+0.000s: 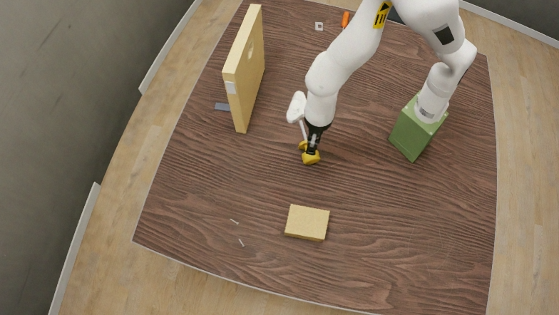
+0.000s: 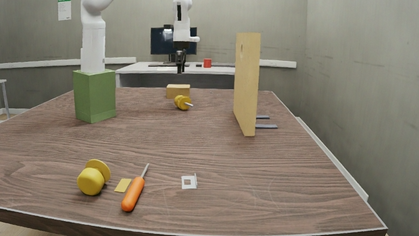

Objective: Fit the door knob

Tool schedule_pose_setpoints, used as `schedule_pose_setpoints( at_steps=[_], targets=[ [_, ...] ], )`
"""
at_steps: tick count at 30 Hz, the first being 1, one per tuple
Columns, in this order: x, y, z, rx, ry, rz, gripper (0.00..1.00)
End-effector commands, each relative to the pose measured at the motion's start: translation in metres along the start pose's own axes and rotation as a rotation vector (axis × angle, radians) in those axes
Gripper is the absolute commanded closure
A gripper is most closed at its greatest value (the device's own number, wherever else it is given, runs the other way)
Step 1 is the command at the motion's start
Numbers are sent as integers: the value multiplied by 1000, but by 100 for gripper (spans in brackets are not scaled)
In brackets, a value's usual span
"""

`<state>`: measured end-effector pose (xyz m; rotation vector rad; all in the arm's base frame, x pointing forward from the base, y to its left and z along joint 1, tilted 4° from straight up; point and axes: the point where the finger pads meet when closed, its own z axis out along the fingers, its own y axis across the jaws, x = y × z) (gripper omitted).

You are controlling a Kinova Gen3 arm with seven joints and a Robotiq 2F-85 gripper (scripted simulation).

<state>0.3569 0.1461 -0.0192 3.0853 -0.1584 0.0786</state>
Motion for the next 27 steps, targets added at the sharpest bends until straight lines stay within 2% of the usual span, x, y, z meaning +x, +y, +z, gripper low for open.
schedule_pose_setpoints(
  at_steps=[1, 12, 13, 17, 27],
  targets=[
    [2, -1, -4, 9, 9, 5, 0],
    [2, -1, -4, 10, 9, 6, 0],
    [1, -1, -4, 8, 8, 5, 10],
    [1, 0, -3, 7, 10, -17, 10],
    [1, 0, -1, -7, 32, -259, 10]
  ],
)
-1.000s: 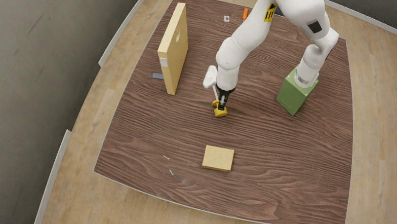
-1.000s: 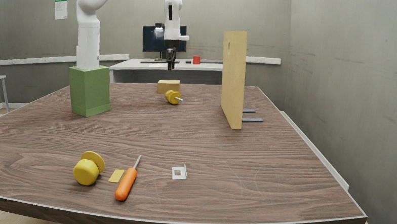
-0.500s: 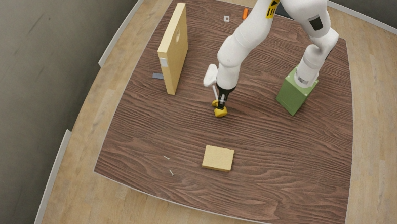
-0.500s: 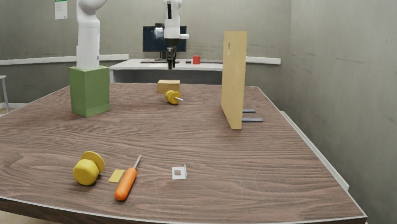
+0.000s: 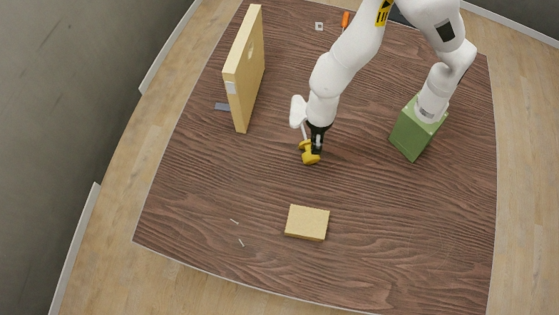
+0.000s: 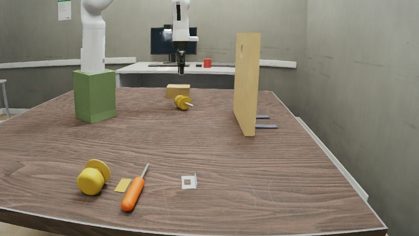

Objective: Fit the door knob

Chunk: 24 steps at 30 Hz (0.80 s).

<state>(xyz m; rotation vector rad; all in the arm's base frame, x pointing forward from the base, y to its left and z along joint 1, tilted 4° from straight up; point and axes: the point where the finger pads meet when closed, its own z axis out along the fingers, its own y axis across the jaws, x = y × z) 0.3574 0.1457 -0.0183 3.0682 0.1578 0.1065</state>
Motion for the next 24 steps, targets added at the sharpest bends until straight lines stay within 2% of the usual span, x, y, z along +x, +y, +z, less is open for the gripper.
schedule_pose_setpoints(
  at_steps=[1, 6, 19, 24],
  targets=[
    [0, 0, 0, 3, 8, -54, 10],
    [0, 0, 1, -1, 16, -138, 10],
    [-2, 0, 7, -3, 18, -163, 10],
    [-2, 1, 9, -10, 27, -273, 10]
  ],
)
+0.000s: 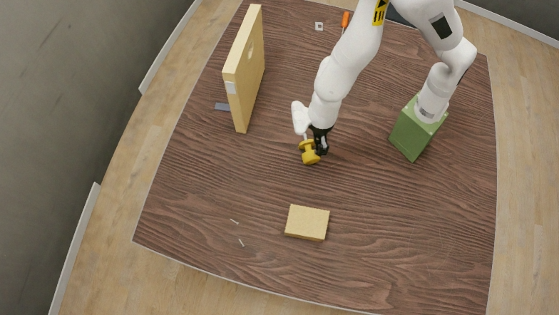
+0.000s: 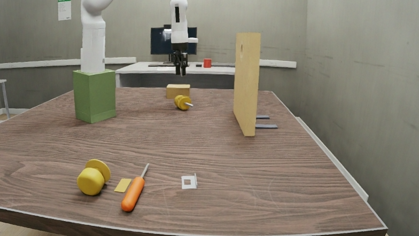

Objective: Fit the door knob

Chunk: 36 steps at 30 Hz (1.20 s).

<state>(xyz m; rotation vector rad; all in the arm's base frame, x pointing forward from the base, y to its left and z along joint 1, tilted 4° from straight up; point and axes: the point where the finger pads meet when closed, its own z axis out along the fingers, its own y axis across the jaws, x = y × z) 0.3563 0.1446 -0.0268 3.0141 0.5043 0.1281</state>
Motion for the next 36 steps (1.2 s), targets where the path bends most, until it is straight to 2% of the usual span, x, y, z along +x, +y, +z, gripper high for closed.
schedule_pose_setpoints(
  at_steps=[1, 8, 21, 27, 29, 34, 36],
  targets=[
    [-1, 0, 0, -2, 8, -75, 10],
    [0, 0, 2, -10, 26, -258, 10],
    [-2, 0, 9, -13, 28, -290, 10],
    [-3, 1, 11, -22, 41, -455, 10],
    [-3, 1, 11, -22, 41, -455, 10],
    [-3, 0, 12, -29, 56, -601, 10],
    [-4, -1, 16, -29, 57, -607, 10]
  ],
)
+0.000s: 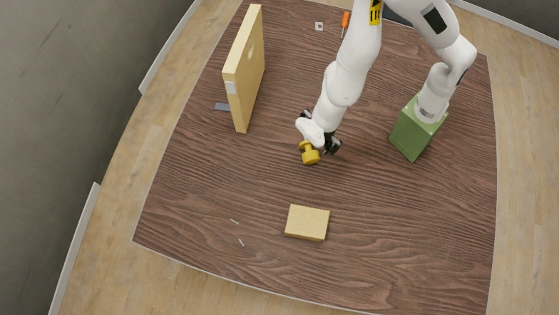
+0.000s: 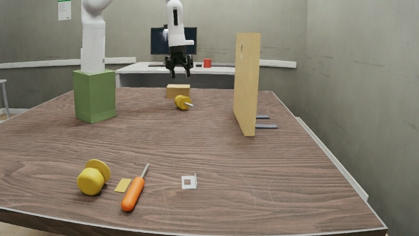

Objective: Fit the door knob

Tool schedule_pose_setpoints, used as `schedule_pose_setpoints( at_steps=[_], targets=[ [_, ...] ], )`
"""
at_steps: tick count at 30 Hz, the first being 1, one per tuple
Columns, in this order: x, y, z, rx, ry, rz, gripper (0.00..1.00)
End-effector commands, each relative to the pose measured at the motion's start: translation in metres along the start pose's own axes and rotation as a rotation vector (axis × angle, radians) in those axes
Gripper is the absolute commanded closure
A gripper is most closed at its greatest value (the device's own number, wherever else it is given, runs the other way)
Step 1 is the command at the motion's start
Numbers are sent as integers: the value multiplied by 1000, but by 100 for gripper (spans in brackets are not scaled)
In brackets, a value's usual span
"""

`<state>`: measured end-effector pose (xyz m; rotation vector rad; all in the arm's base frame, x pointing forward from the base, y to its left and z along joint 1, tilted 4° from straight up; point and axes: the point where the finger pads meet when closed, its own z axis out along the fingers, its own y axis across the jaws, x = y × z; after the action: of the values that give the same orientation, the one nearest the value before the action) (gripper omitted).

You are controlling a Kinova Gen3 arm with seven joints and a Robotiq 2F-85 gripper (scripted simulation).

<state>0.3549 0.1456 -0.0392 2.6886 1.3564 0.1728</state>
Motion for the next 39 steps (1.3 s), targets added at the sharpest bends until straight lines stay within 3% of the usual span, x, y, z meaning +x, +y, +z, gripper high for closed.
schedule_pose_setpoints(
  at_steps=[1, 10, 21, 33, 39],
  targets=[
    [-3, 0, 5, 2, 2, -7, 10],
    [-4, 0, 6, 1, 3, -27, 10],
    [-5, -1, 9, -16, 32, -343, 10],
    [-6, -2, 16, -17, 34, -373, 10],
    [-7, -2, 18, -26, 46, -518, 10]
  ],
)
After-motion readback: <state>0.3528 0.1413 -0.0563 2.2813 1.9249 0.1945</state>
